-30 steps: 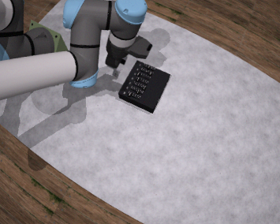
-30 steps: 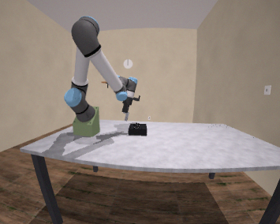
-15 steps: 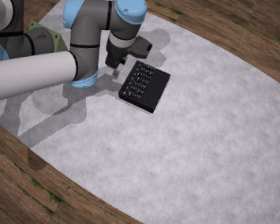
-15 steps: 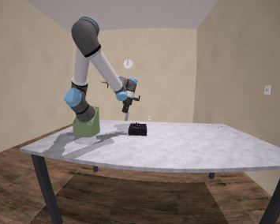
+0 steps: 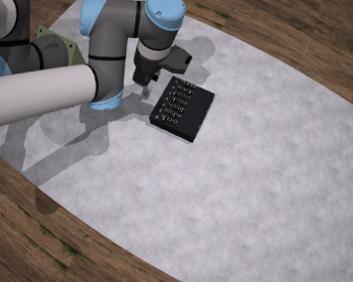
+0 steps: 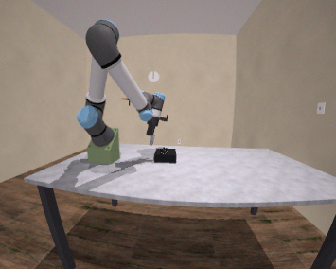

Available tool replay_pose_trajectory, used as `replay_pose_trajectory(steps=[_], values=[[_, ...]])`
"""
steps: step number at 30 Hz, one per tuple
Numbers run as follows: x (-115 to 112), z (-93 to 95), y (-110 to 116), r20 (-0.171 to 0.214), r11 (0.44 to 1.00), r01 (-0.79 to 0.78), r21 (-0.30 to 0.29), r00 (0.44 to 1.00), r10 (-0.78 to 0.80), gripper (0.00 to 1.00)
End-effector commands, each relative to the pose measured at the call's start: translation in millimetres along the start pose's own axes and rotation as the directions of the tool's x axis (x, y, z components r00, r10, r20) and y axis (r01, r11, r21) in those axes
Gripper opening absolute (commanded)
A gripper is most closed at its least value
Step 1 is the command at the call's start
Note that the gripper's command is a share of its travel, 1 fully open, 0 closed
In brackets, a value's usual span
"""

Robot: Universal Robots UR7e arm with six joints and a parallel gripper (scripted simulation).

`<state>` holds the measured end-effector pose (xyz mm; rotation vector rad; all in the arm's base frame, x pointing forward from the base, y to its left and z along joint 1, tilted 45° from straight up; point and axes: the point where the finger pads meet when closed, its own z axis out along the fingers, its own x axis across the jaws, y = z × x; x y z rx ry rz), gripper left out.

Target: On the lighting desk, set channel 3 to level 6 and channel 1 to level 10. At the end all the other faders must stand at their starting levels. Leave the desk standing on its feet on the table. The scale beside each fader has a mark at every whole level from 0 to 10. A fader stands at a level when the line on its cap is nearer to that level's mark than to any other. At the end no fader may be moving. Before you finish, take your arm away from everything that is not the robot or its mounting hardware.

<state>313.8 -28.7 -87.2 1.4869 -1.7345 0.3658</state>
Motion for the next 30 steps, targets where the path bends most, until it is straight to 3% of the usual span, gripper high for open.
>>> replay_pose_trajectory(steps=[1,30], values=[[0.1,0.9,0.1,0.001,1.000,-0.001,-0.004,1.000,0.001,1.00],[-0.8,-2.0,-3.7,0.003,0.999,0.048,0.005,0.999,-0.048,1.00]])
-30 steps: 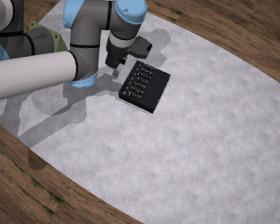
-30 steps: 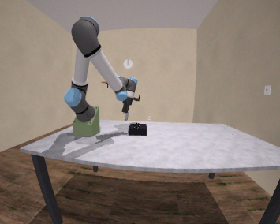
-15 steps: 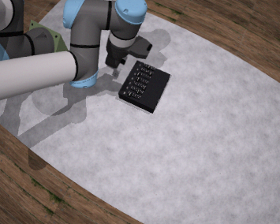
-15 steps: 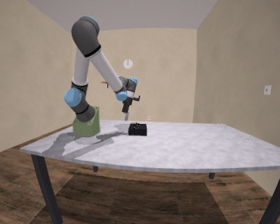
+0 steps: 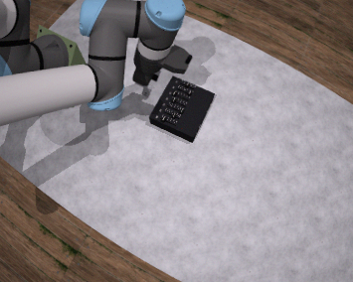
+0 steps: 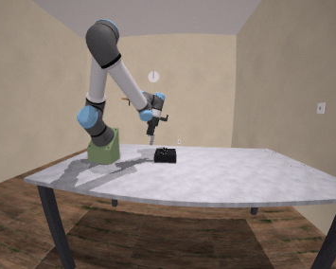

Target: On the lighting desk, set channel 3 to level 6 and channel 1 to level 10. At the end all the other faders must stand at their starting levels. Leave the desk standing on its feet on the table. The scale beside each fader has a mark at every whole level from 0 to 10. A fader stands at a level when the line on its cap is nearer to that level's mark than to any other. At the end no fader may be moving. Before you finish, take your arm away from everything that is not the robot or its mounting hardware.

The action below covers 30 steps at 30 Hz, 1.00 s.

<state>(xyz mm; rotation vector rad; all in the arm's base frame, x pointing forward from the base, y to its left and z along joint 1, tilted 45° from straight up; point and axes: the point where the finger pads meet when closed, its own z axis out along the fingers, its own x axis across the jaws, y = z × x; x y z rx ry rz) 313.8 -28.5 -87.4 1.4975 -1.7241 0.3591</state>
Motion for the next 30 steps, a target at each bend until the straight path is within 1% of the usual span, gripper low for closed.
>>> replay_pose_trajectory(steps=[1,9,11,15,20,26,28,29,30], values=[[-0.6,-2.7,-4.6,0.003,0.999,0.048,0.007,0.999,-0.048,1.00],[-3.2,-13.0,-16.8,-0.001,0.975,0.217,0.037,0.976,-0.217,1.00],[-3.2,-13.0,-16.8,-0.001,0.975,0.217,0.037,0.976,-0.217,1.00],[-4.8,-20.8,-25.2,-0.010,0.940,0.338,0.058,0.941,-0.338,1.00],[-6.8,-32.5,-36.5,-0.033,0.859,0.504,0.085,0.864,-0.503,1.00],[-8.2,-48.1,-49.5,-0.075,0.725,0.681,0.105,0.732,-0.677,1.00],[-8.2,-48.1,-49.5,-0.075,0.725,0.681,0.105,0.732,-0.677,1.00],[-8.3,-50.7,-51.5,-0.086,0.682,0.723,0.110,0.691,-0.718,1.00],[-8.4,-53.4,-53.5,-0.095,0.652,0.750,0.111,0.662,-0.744,1.00]])
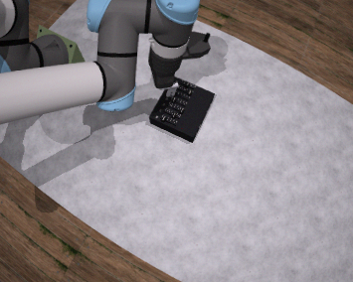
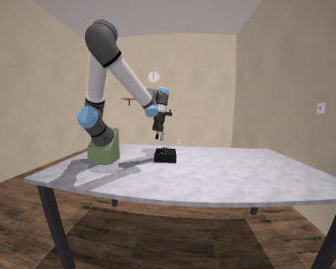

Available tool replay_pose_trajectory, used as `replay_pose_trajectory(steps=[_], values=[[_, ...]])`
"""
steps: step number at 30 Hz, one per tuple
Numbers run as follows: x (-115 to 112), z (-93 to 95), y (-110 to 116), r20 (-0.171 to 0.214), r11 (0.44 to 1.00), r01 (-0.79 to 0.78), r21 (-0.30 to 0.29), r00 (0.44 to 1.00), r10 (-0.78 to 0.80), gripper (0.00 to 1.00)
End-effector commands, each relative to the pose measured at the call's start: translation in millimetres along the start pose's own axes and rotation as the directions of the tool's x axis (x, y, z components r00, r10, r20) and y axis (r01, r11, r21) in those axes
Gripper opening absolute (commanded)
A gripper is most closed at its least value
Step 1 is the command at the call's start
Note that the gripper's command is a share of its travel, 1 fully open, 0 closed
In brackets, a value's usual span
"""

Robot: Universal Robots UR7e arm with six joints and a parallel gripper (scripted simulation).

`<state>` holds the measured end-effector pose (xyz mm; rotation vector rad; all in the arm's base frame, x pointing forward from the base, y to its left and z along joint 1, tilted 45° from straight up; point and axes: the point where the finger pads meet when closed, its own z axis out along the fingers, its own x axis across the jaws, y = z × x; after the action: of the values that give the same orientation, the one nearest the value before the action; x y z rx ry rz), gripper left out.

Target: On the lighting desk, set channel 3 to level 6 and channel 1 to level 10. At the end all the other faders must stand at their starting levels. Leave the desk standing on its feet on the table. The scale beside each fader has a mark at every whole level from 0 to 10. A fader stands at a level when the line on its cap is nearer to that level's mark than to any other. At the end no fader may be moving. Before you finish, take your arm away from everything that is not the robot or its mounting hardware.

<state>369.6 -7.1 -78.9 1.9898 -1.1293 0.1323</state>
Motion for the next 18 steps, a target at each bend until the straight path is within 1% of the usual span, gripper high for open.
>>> replay_pose_trajectory(steps=[1,5,10,13,15,18], values=[[6.9,-13.7,-11.3,-0.022,0.967,0.251,0.054,0.968,-0.250,1.00],[11.7,-22.8,-17.3,-0.051,0.919,0.390,0.065,0.921,-0.387,1.00],[17.2,-32.7,-22.9,-0.086,0.842,0.534,0.068,0.844,-0.529,1.00],[20.0,-37.6,-25.2,-0.103,0.799,0.598,0.066,0.800,-0.591,1.00],[20.0,-37.6,-25.2,-0.103,0.799,0.598,0.066,0.800,-0.591,1.00],[22.2,-41.4,-27.0,-0.117,0.761,0.646,0.063,0.762,-0.637,1.00]])
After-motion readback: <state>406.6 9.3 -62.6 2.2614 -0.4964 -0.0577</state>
